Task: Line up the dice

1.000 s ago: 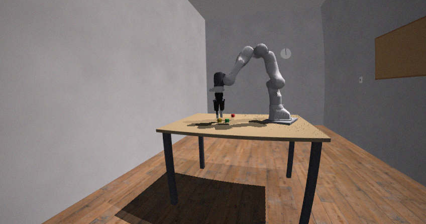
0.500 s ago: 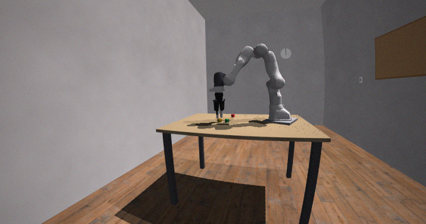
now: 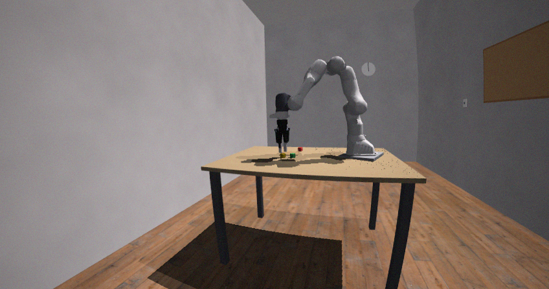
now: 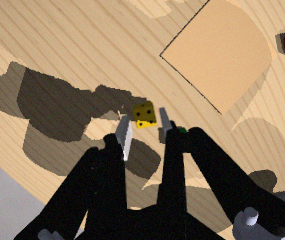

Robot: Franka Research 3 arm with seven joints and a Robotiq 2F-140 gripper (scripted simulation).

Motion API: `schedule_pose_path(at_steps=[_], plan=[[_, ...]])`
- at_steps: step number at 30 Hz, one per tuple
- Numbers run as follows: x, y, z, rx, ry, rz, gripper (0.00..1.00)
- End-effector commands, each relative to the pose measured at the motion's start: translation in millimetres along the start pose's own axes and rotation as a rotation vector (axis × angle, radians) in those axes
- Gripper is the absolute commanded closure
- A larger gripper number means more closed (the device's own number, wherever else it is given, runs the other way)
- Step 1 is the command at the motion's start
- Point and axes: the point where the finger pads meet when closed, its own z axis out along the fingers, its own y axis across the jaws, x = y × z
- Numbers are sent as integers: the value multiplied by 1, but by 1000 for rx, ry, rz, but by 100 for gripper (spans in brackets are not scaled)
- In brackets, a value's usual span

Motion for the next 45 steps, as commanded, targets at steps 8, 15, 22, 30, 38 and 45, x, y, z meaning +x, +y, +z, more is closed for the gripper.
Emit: schedule_pose_path(at_steps=[8,15,22,30,38,45], plan=[[0,-1,14,3,-1,0,72],[0,-1,25,3,-1,0,72],[0,-1,35,3,-1,0,72],[0,-1,36,3,-1,0,72],[0,-1,36,3,-1,0,72],[0,-1,36,3,-1,0,72]])
